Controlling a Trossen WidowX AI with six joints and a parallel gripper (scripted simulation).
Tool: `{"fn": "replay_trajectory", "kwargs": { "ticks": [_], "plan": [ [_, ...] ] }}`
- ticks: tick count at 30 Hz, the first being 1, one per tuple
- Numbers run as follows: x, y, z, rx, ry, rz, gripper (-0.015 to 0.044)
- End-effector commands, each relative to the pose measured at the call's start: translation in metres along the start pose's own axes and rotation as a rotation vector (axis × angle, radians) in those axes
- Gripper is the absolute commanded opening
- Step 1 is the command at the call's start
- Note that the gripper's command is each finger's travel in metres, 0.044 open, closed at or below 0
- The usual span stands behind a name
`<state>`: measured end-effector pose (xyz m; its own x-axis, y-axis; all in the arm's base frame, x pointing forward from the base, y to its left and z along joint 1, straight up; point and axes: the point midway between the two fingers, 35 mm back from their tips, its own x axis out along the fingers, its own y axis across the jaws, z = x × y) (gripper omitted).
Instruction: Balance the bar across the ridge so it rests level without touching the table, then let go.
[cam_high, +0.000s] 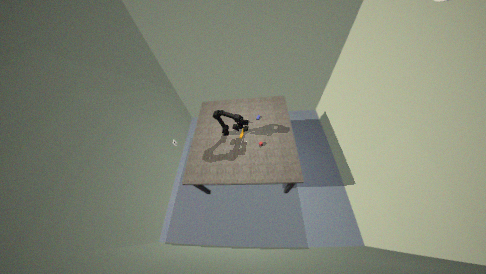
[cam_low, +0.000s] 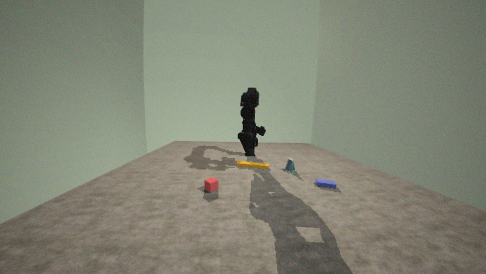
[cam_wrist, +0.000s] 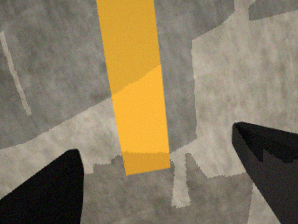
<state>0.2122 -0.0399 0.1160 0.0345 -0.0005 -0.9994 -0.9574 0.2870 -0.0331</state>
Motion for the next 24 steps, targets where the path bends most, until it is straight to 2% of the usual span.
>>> {"fn": "replay_trajectory", "kwargs": {
  "ticks": [1,8,24],
  "plan": [
    [0.007,0.001,-0.002,-0.001,0.008,0.014,0.0315],
    [0.044,0.002,-0.003,-0.001,0.008,0.014,0.0315],
    [0.061,0.002,-0.003,-0.001,0.008,0.014,0.0315]
  ]
}}
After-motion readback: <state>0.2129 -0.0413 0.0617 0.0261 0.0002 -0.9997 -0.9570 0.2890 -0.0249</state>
